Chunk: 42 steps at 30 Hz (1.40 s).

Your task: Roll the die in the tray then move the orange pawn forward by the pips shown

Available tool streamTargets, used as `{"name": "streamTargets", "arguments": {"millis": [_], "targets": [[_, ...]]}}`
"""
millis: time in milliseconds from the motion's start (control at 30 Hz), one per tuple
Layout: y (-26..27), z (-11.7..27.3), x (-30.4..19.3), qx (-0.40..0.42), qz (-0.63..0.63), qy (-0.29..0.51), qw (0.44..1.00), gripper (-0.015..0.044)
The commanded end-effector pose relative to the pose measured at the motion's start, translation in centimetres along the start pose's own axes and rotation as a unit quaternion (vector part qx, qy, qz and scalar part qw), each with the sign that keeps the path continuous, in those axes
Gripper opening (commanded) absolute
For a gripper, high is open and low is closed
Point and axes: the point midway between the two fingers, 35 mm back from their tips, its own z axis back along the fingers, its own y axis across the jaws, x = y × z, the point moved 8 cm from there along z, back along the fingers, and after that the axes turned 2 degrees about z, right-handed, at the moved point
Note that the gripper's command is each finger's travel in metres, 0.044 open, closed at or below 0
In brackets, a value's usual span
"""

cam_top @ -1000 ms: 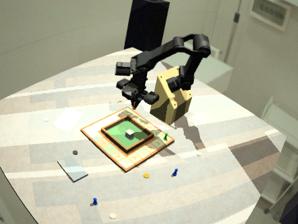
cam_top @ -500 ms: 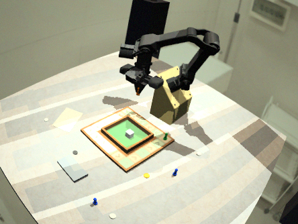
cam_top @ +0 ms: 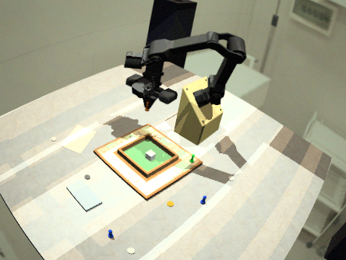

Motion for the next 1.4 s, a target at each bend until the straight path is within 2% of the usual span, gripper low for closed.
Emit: {"name": "streamTargets", "arguments": {"millis": [0,567,1100,1367], "targets": [[-1.1,-0.3,2.1,-0.001,0.0,-0.003,1.0,0.0],[-4.0,-2.9,9.7,-0.006,0.013,-0.004,1.0,0.0],[-5.7,-7.1,16.1,0.006,0.007,-0.007,1.0,0.0],[-5.8,-8.2,16.6,0.008,0.007,-0.008,1.0,0.0]]}}
